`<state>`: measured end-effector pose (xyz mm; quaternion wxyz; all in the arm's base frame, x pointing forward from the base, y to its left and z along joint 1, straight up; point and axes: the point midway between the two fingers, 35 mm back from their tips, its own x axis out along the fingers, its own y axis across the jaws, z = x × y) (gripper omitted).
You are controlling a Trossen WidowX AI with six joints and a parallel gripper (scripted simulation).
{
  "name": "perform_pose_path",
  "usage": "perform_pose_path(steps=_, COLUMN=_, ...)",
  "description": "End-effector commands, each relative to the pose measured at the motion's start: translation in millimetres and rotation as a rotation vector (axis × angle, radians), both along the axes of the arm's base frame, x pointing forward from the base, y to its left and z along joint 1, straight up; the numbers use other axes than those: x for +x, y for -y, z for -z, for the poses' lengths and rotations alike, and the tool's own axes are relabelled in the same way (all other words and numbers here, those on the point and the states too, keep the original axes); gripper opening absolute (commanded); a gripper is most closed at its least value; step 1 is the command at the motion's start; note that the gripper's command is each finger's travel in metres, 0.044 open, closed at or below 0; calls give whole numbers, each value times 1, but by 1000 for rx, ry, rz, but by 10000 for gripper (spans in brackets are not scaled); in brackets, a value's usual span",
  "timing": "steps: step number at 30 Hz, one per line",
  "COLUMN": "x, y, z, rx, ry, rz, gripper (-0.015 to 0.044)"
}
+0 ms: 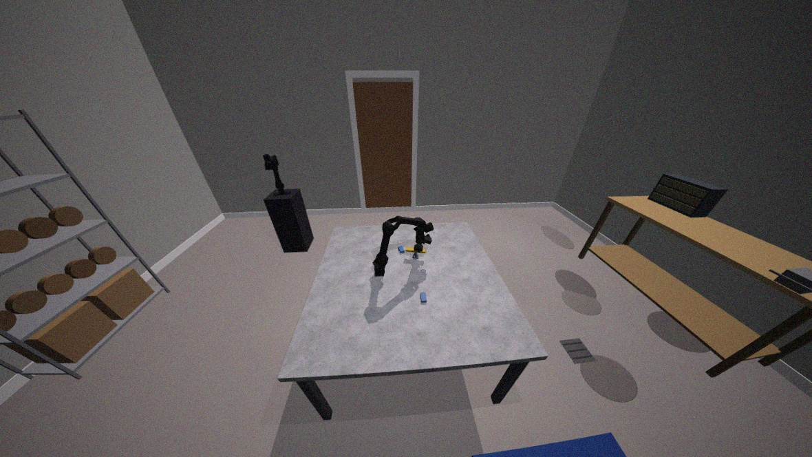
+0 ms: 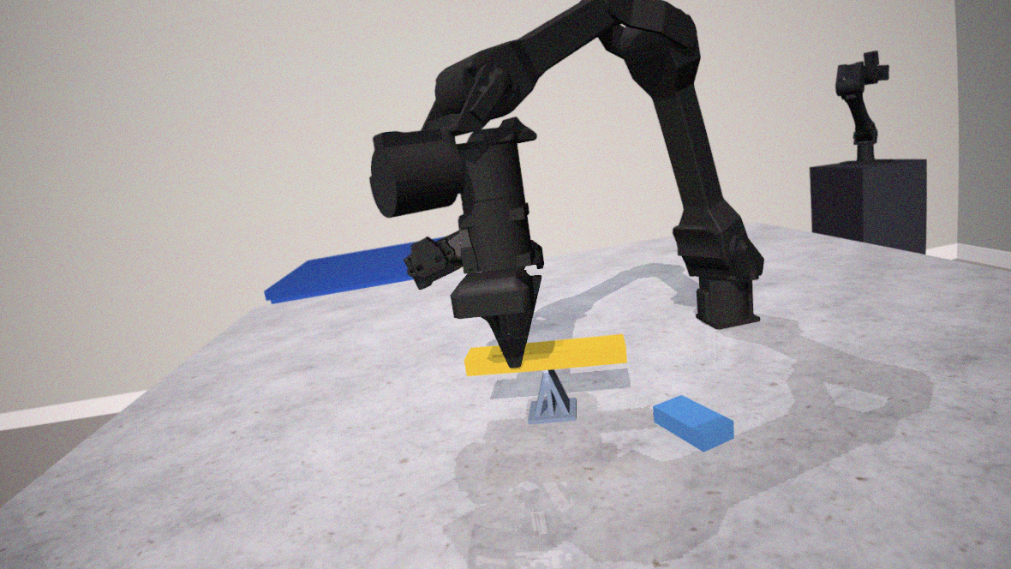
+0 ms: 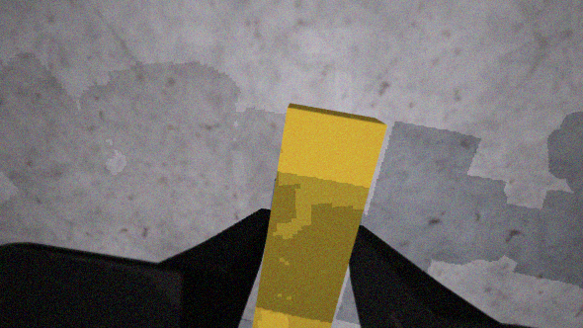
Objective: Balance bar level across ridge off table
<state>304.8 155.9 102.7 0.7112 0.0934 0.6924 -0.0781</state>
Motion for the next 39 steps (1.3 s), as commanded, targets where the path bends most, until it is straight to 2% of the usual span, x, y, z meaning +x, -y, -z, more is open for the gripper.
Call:
perform_pose_path(steps=1, x=0, y=0, z=0, rx=0, ry=0, rz=0, gripper=169)
perform_pose_path(steps=34, x=0, y=0, z=0, rx=0, ry=0, rz=0, gripper=185)
perform_pose_path(steps=39, x=0, y=0, z=0, rx=0, ry=0, rz=0, gripper=316)
